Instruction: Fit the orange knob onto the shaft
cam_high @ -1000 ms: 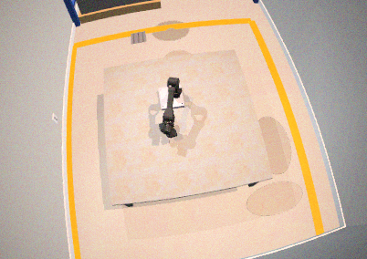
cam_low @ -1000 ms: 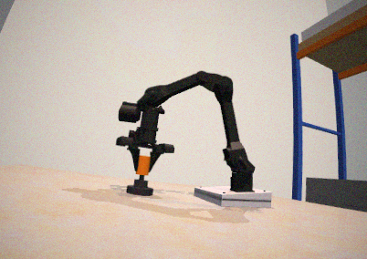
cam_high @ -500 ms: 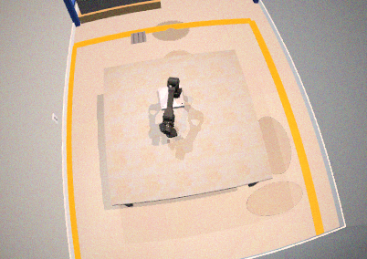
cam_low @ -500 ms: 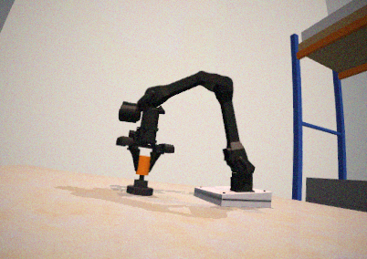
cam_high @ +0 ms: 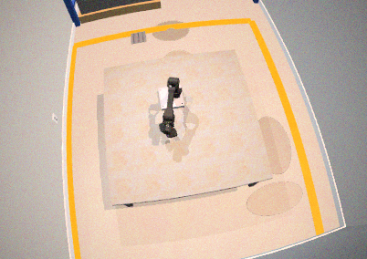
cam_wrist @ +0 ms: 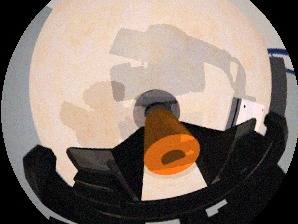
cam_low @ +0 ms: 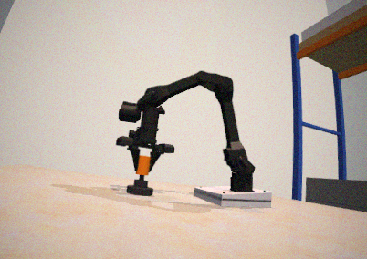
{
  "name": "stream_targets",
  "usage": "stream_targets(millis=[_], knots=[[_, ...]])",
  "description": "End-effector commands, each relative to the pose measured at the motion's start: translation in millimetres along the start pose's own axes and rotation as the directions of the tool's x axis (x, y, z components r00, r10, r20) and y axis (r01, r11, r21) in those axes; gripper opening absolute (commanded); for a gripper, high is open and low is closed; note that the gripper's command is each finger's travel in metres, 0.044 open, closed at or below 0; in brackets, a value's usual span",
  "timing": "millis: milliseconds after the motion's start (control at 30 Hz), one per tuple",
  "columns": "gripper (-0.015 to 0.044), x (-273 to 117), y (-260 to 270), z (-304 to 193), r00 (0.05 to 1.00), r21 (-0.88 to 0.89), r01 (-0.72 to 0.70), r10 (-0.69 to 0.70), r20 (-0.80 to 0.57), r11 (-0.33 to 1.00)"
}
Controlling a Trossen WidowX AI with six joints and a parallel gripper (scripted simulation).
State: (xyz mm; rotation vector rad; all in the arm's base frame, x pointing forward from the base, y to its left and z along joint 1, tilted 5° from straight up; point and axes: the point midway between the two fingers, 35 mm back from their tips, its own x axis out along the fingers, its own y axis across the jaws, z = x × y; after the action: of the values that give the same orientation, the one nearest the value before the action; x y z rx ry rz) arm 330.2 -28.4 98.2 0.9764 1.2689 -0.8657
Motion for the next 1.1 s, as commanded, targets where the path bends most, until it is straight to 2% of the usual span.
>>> stream_targets(millis=[0,1067], knots=[[0.0000,-0.1,1.5,0.6,1.000,-0.004,-0.007,0.007,0.003,1.000],[0.0000,-1.2,-1.0,-0.3,1.000,0.062,-0.007,0.007,0.003,0.998]])
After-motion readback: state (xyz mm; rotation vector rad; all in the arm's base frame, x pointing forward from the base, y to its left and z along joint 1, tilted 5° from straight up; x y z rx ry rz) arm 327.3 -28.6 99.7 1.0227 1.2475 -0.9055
